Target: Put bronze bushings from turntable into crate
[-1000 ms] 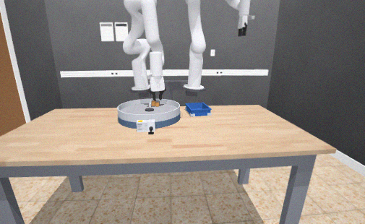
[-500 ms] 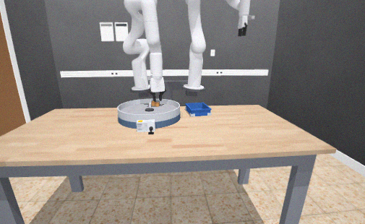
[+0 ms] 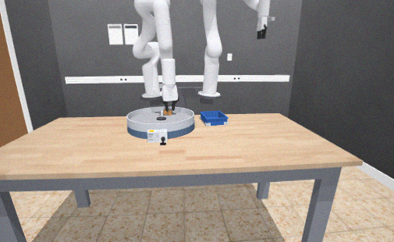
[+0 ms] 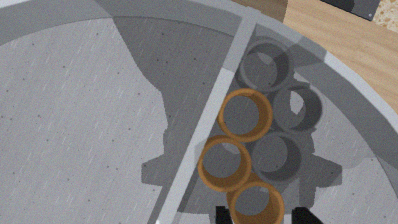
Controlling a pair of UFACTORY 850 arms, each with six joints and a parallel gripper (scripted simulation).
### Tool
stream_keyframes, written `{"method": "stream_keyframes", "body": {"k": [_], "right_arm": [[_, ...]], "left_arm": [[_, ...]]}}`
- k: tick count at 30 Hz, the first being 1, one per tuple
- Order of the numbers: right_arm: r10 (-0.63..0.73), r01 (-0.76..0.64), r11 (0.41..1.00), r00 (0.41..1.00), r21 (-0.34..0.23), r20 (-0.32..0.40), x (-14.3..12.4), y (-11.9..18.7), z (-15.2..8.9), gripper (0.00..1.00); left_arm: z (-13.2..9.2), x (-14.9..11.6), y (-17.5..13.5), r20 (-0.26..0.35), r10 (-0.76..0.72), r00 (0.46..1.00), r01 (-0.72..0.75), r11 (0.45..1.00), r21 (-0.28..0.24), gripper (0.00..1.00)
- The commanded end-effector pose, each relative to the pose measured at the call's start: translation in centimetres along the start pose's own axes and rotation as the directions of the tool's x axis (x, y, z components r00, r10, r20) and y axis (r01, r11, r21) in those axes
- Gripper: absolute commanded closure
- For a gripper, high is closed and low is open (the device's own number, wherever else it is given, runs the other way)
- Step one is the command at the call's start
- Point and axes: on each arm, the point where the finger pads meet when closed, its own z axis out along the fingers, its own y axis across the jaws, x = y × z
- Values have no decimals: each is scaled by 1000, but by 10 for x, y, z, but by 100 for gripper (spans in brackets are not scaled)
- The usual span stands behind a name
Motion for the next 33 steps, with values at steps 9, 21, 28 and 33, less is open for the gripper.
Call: {"method": "stream_keyframes", "body": {"k": [9, 21, 28, 33], "right_arm": [[0, 0, 1000, 1000, 2, 9, -1, 0, 0, 59], [0, 0, 1000, 1000, 2, 9, -1, 0, 11, 59], [0, 0, 1000, 1000, 2, 9, -1, 0, 21, 59], [0, 0, 1000, 1000, 2, 9, -1, 0, 24, 59]], "left_arm": [[-1, 0, 0, -2, 0, 1000, 0, 1000, 0, 0], [-1, 0, 0, -2, 0, 1000, 0, 1000, 0, 0], [-1, 0, 0, -2, 0, 1000, 0, 1000, 0, 0], [-1, 0, 0, -2, 0, 1000, 0, 1000, 0, 0]]}}
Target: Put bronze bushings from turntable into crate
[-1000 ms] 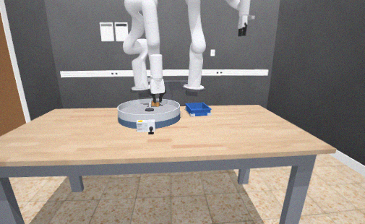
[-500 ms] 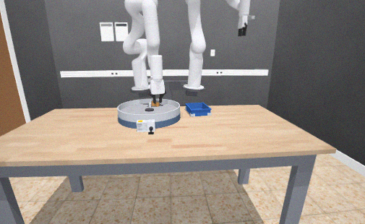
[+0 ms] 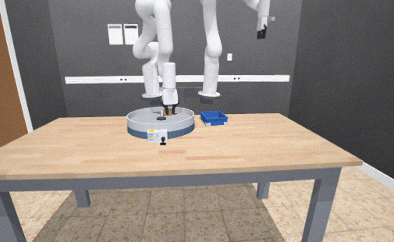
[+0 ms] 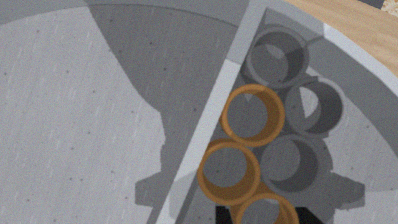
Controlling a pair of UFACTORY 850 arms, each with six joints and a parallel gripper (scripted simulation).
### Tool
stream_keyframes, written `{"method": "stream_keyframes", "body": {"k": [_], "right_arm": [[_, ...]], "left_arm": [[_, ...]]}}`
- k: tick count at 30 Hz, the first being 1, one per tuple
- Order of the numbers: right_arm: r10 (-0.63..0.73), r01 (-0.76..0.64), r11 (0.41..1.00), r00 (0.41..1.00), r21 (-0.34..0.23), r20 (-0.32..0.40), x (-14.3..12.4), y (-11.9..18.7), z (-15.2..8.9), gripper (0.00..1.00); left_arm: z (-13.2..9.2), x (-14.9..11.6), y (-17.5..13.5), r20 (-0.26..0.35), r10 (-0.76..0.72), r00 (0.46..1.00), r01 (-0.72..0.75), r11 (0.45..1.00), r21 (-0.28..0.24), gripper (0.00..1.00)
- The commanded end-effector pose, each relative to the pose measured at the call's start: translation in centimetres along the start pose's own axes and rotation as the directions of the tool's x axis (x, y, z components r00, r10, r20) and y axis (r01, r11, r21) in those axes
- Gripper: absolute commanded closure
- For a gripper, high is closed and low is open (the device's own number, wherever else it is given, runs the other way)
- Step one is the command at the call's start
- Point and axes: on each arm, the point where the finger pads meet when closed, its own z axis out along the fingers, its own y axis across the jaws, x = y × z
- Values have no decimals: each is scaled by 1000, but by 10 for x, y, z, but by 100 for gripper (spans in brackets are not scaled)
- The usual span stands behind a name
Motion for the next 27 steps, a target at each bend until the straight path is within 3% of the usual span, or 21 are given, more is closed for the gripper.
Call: {"method": "stream_keyframes", "body": {"k": [1, 12, 13, 27], "right_arm": [[1, -1, 1000, 1000, 0, 18, -1, 0, 1, 59], [1, -1, 1000, 1000, 0, 18, -1, 0, 1, 59], [1, -1, 1000, 1000, 0, 18, -1, 0, 1, 100], [1, -1, 1000, 1000, 0, 18, -1, 0, 1, 100]], "left_arm": [[-1, 0, 0, -2, 0, 1000, 0, 1000, 0, 0], [-1, 0, 0, -2, 0, 1000, 0, 1000, 0, 0], [-1, 0, 0, -2, 0, 1000, 0, 1000, 0, 0], [-1, 0, 0, -2, 0, 1000, 0, 1000, 0, 0]]}}
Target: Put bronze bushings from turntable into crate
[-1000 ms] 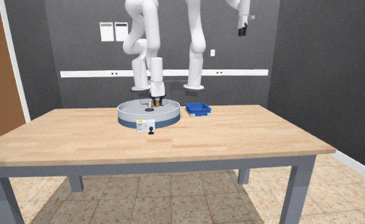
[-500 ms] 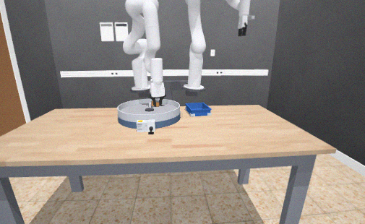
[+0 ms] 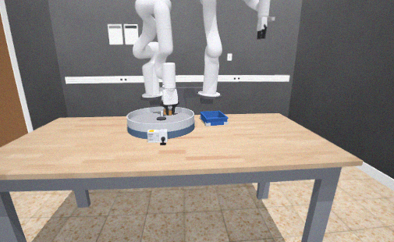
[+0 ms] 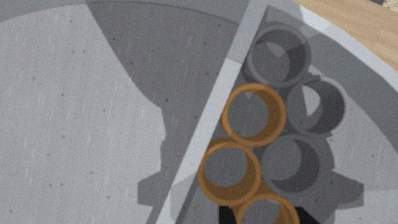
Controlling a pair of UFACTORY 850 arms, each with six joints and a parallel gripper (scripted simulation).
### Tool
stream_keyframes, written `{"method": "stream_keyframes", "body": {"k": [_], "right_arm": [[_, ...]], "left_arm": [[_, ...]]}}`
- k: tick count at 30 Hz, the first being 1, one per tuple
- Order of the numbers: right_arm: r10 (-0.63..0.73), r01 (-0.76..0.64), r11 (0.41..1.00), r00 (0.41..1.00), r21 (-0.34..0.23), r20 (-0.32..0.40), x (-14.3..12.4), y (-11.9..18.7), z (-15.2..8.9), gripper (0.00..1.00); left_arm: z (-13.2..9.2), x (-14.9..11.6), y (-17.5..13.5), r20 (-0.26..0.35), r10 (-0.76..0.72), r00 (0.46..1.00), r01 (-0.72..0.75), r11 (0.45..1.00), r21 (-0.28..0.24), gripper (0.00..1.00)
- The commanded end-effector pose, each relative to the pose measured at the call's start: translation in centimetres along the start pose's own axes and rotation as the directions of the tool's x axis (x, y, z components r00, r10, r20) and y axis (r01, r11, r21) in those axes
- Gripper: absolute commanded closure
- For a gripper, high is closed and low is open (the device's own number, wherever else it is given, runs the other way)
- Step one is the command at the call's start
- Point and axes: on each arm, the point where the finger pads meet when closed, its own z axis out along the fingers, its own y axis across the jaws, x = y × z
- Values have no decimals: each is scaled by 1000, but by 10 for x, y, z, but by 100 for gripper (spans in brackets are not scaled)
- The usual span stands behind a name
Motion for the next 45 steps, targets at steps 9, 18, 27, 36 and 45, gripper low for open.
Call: {"method": "stream_keyframes", "body": {"k": [9, 18, 27, 36, 45], "right_arm": [[0, 0, 1000, 1000, -1, 4, 0, 0, 0, 100], [0, 0, 1000, 1000, -1, 4, 0, 0, 0, 100], [0, 0, 1000, 1000, -1, 4, 0, 0, 0, 100], [0, 0, 1000, 1000, -1, 4, 0, 0, -1, 100], [0, 0, 1000, 1000, -1, 4, 0, 0, -7, 100]], "left_arm": [[-1, 0, 0, -2, 0, 1000, 0, 1000, 0, 0], [-1, 0, 0, -2, 0, 1000, 0, 1000, 0, 0], [-1, 0, 0, -2, 0, 1000, 0, 1000, 0, 0], [-1, 0, 0, -2, 0, 1000, 0, 1000, 0, 0], [-1, 0, 0, -2, 0, 1000, 0, 1000, 0, 0]]}}
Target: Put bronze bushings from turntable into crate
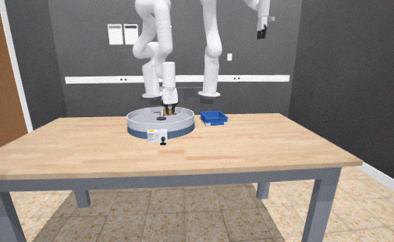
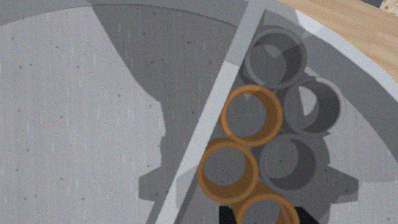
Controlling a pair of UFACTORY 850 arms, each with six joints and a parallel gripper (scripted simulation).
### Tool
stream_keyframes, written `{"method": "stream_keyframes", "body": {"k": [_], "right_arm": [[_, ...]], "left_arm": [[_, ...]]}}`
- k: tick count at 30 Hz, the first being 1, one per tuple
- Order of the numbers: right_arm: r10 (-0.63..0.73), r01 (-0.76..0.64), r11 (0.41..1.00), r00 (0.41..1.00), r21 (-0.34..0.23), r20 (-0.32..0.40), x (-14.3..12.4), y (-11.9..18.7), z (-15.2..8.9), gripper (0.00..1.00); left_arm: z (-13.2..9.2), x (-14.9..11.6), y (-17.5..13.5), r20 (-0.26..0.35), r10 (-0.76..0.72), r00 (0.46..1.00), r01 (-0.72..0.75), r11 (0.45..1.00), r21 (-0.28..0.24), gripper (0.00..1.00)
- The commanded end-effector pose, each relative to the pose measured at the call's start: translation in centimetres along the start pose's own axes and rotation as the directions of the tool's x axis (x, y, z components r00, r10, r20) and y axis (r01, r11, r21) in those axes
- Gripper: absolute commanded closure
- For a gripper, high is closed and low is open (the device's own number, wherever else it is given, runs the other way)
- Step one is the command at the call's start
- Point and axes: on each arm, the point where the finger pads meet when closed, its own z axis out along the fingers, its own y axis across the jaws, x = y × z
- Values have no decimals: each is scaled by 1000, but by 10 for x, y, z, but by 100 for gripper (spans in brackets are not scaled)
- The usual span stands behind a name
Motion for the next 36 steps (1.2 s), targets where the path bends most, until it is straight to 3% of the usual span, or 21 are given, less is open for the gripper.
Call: {"method": "stream_keyframes", "body": {"k": [1, 36], "right_arm": [[0, 0, 1000, 1000, 2, -2, -1, 0, -4, 100], [0, 0, 1000, 1000, 2, -1, -1, 0, -61, 100]], "left_arm": [[-1, 0, 0, -2, 0, 1000, 0, 1000, 0, 0], [-1, 0, 0, -2, 0, 1000, 0, 1000, 0, 0]]}}
